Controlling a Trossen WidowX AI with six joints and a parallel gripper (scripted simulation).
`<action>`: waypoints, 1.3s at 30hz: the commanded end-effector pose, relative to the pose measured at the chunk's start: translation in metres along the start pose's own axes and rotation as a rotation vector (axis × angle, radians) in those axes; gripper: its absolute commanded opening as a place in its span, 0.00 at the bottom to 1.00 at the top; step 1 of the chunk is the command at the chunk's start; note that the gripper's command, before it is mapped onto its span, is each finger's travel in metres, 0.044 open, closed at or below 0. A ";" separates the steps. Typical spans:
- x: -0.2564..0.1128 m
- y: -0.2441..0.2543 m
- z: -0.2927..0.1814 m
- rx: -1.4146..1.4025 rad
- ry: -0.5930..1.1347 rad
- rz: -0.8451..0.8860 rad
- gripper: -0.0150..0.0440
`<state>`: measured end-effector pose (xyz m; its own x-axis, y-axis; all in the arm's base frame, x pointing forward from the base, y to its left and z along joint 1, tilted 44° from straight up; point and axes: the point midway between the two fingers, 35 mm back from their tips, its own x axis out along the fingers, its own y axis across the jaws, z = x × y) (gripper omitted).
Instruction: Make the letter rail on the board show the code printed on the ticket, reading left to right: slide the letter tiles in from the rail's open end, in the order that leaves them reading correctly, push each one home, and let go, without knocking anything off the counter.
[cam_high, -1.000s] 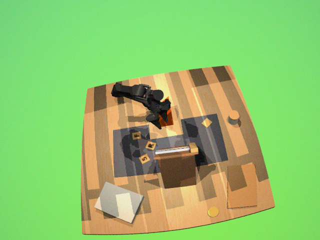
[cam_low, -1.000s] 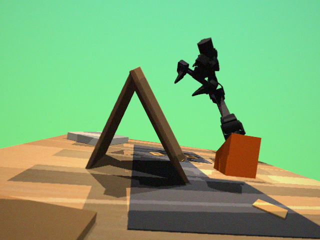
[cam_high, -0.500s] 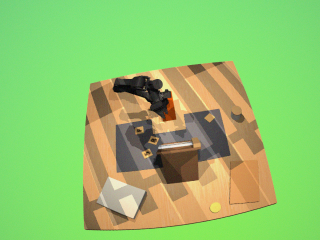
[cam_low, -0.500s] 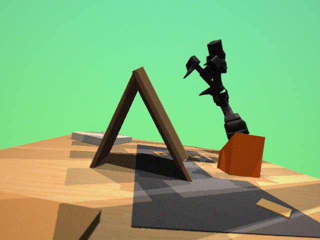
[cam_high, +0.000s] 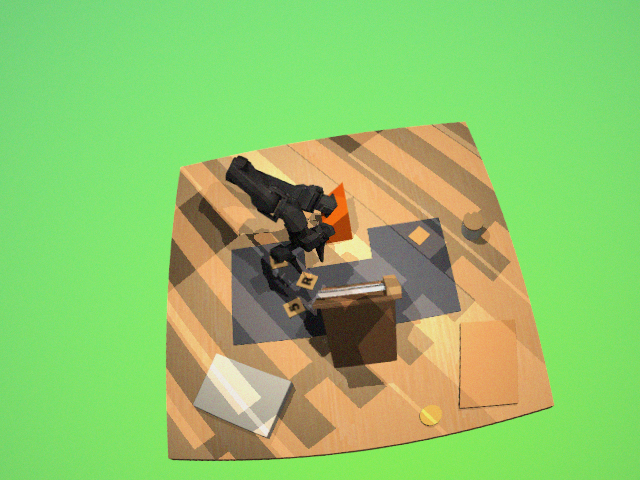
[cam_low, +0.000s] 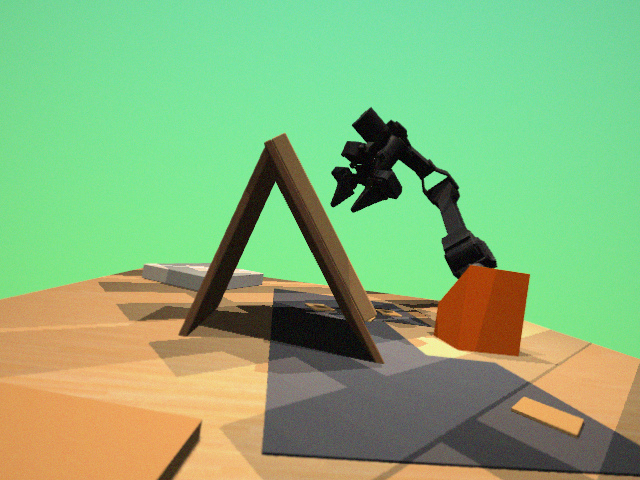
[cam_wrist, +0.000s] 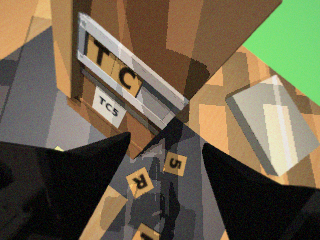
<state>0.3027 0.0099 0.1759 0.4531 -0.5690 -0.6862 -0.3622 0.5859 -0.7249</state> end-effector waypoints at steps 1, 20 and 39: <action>0.029 -0.027 -0.017 0.365 0.098 -0.011 0.83; 0.148 -0.063 -0.125 1.707 0.537 -0.370 0.83; 0.175 -0.058 -0.145 1.706 0.536 -0.371 0.83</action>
<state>0.2889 -0.2032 0.0991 -0.0886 -0.6970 -0.7116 0.9768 0.0789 -0.1989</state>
